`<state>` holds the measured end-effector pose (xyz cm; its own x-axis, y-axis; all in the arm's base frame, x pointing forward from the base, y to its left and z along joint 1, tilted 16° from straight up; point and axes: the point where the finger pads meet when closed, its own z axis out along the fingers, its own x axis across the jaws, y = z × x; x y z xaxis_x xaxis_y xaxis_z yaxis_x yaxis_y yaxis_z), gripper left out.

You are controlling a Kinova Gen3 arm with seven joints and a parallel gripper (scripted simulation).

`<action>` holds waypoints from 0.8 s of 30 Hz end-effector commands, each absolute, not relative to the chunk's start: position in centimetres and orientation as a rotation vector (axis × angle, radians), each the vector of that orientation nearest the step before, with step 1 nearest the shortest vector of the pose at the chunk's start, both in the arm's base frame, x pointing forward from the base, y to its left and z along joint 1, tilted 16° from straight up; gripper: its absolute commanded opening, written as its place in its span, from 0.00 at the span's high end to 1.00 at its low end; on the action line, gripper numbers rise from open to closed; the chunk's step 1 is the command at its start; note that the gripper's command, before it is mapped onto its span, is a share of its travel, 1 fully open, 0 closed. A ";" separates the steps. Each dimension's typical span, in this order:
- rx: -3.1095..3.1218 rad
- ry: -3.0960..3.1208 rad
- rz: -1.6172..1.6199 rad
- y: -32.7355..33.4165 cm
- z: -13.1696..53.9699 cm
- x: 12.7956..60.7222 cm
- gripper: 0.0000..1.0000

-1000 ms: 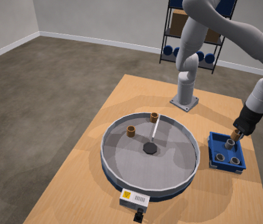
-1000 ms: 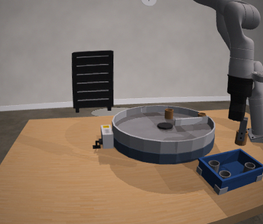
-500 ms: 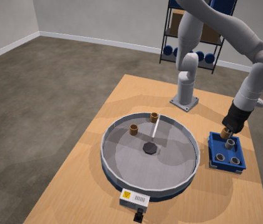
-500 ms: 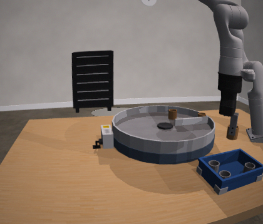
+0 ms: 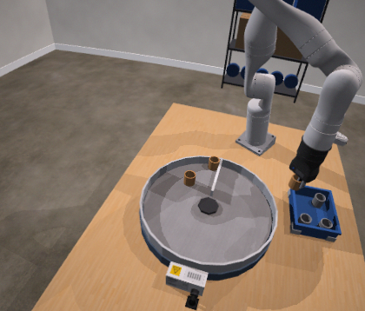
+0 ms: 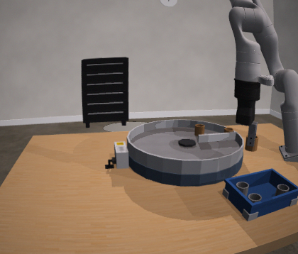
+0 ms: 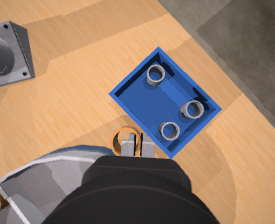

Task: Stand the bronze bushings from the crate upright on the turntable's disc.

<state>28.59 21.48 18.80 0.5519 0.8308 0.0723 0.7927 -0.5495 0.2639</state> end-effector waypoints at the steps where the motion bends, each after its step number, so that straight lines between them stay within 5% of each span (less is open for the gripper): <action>1: 2.594 1.332 0.297 19.7 19.4 29.5 1.00; 24: 2.594 1.332 0.297 11.9 20.7 31.5 1.00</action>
